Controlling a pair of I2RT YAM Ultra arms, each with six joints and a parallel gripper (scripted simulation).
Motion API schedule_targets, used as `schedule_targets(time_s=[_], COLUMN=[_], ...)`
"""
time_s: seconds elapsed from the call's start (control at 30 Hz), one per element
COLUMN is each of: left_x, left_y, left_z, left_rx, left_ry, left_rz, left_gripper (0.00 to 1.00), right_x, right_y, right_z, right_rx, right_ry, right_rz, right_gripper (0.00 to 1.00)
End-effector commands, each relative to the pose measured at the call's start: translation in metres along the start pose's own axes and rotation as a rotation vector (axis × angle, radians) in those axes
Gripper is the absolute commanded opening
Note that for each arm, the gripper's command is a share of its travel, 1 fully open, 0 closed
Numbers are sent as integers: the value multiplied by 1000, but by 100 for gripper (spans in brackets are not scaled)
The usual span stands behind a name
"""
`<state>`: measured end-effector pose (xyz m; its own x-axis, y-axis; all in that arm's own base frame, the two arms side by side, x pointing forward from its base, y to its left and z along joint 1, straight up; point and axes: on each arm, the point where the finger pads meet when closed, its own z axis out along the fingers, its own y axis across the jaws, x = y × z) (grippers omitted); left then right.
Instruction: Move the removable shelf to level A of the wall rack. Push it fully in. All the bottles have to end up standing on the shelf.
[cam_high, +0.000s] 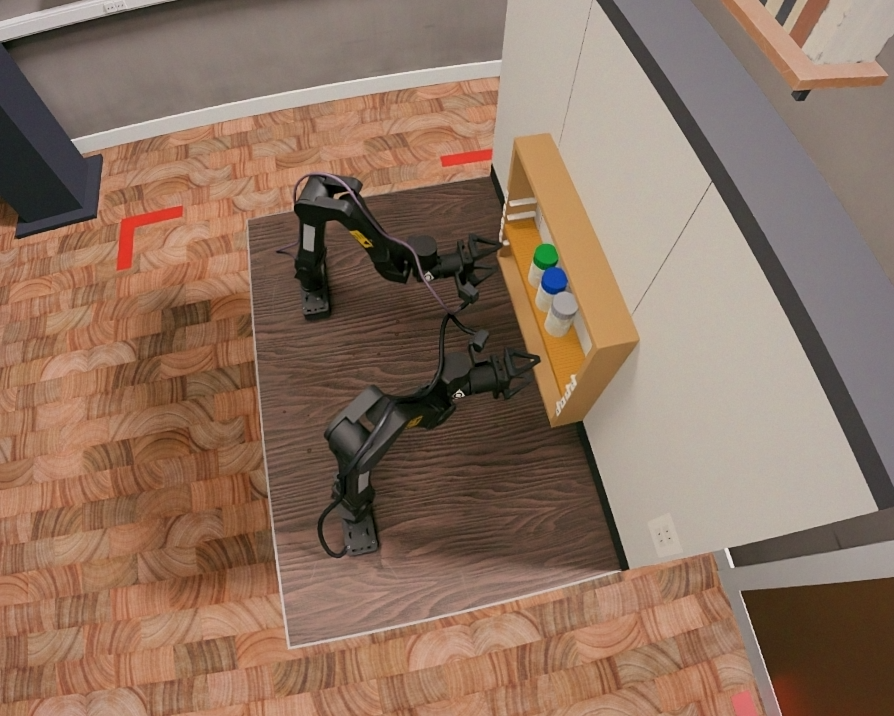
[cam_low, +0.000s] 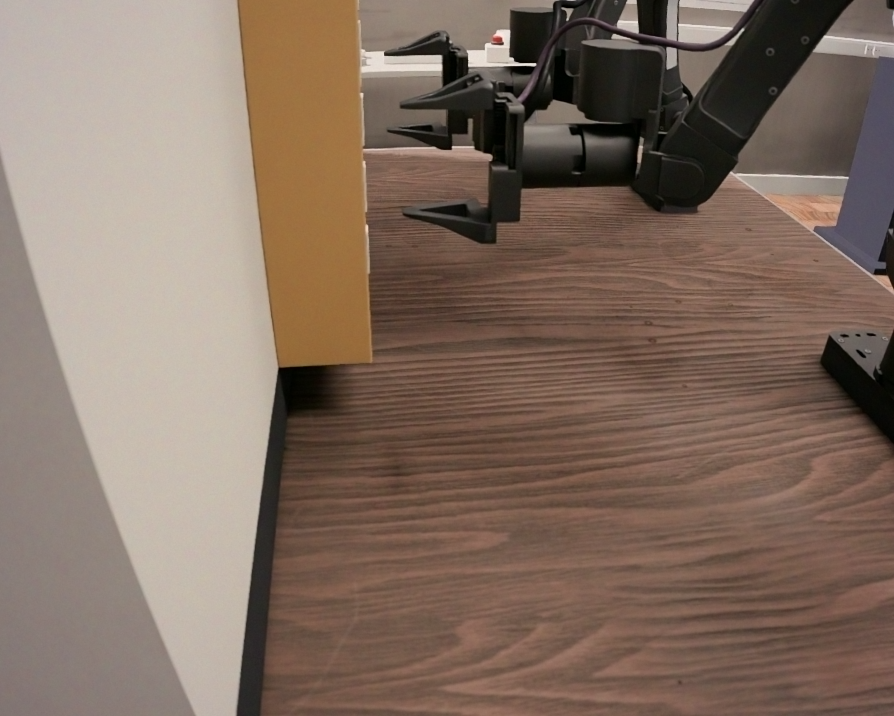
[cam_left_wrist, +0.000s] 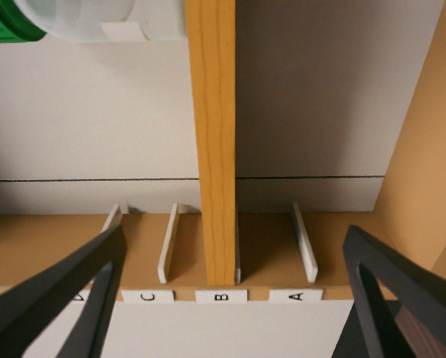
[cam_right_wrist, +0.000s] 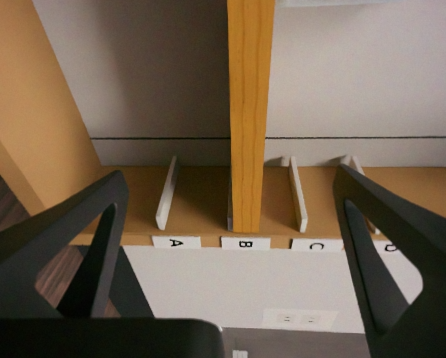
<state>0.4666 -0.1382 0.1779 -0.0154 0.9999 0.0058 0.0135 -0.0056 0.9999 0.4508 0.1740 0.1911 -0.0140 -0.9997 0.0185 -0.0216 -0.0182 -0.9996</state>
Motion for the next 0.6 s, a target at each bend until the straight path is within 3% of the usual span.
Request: schedule_targets(time_s=[0.0,0.57], left_x=[0,0], left_y=[8,8], left_z=[12,31], left_rx=[-13,-13], left_ry=[1,1], left_rz=[-6,-6], left_gripper=[100,100], right_x=[0,0], right_y=[-9,-10], right_z=[10,29], right_rx=[21,21], right_ry=[1,1], right_rz=[18,18], right_gripper=[100,100])
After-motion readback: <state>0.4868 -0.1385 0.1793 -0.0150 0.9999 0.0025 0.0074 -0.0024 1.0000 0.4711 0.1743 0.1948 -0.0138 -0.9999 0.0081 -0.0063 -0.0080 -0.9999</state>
